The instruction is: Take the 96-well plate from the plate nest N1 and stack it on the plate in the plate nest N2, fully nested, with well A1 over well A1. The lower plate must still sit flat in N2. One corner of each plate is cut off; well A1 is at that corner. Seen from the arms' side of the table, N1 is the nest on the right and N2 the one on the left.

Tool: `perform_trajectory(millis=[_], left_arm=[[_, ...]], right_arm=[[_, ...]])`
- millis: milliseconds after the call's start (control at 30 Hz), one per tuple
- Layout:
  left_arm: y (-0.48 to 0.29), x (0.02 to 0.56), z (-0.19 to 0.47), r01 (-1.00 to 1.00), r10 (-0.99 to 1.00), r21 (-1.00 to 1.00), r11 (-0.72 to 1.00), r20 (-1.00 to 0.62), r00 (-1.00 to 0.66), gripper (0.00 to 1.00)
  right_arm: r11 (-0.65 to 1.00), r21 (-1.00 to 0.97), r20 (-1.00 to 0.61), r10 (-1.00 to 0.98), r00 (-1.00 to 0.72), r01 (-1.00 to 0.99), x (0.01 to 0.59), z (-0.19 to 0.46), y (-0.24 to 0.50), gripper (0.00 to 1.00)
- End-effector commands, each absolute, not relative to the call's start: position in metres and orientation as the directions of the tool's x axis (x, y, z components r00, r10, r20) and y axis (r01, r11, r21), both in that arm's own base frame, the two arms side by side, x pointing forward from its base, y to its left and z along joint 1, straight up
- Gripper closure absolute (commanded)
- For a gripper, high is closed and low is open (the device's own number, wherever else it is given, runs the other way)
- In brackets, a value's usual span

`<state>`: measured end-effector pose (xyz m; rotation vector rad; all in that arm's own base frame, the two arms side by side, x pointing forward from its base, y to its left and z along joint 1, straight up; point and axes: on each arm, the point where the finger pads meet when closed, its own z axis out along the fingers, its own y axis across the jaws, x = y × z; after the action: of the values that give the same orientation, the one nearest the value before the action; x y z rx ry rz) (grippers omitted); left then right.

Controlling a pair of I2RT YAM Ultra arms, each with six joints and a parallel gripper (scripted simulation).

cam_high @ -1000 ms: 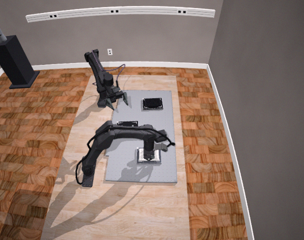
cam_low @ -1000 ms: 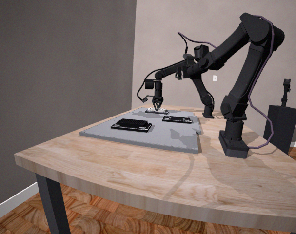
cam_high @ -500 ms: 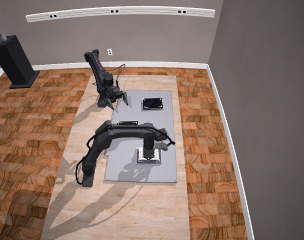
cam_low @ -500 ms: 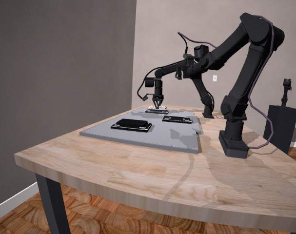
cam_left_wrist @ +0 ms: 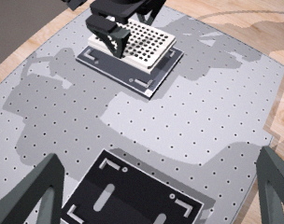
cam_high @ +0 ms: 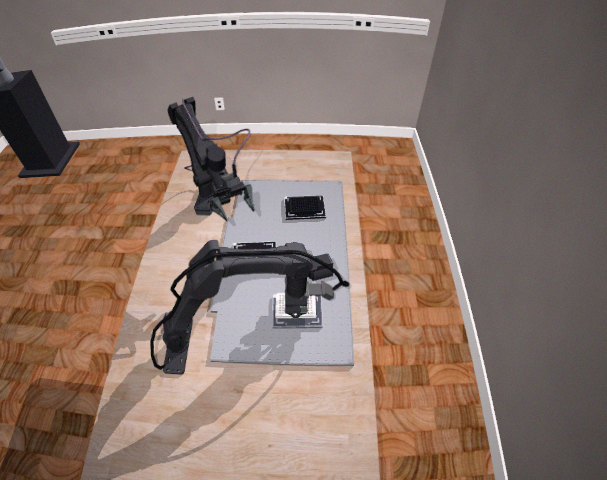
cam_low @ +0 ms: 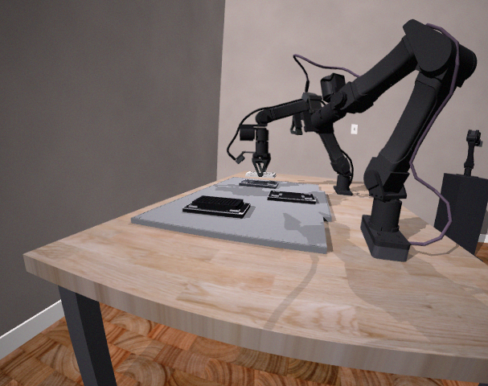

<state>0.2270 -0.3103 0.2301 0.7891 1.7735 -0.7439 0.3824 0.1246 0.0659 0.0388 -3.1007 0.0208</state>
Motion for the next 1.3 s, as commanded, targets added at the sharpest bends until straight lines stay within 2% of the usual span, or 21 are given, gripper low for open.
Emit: perform_trajectory(millis=[0, 333, 600, 833, 967, 1267], left_arm=[[-0.29, 0.208, 0.25, 0.778, 0.212, -0.126, 0.616, -0.924, -0.317, 0.0], [-0.178, 0.126, 0.299, 0.76, 0.283, -0.114, 0.639, -0.885, -0.371, 0.0], [-0.127, 0.096, 0.309, 0.765, 0.277, -0.109, 0.635, -0.892, -0.357, 0.0], [-0.117, 0.09, 0.321, 0.768, 0.231, -0.125, 0.627, -0.913, -0.337, 0.0], [-0.117, 0.09, 0.321, 0.769, 0.23, -0.126, 0.627, -0.913, -0.337, 0.0], [-0.117, 0.09, 0.321, 0.765, 0.227, -0.126, 0.632, -0.913, -0.338, 0.0]], right_arm=[[1.0, 0.011, -0.03, -0.018, -0.999, -0.019, 0.393, 0.093, 0.128, 0.2], [1.0, 0.006, -0.019, -0.022, -1.0, -0.022, 0.392, 0.086, 0.127, 0.2], [1.0, 0.006, -0.019, -0.022, -1.0, -0.022, 0.392, 0.086, 0.127, 0.2], [0.999, 0.02, -0.053, 0.031, -0.998, 0.03, 0.393, 0.09, 0.139, 0.2], [0.997, 0.022, -0.045, 0.07, -0.997, 0.069, 0.381, 0.087, 0.153, 0.2], [0.997, 0.011, -0.022, 0.076, -0.997, 0.075, 0.294, 0.086, 0.266, 0.2]])
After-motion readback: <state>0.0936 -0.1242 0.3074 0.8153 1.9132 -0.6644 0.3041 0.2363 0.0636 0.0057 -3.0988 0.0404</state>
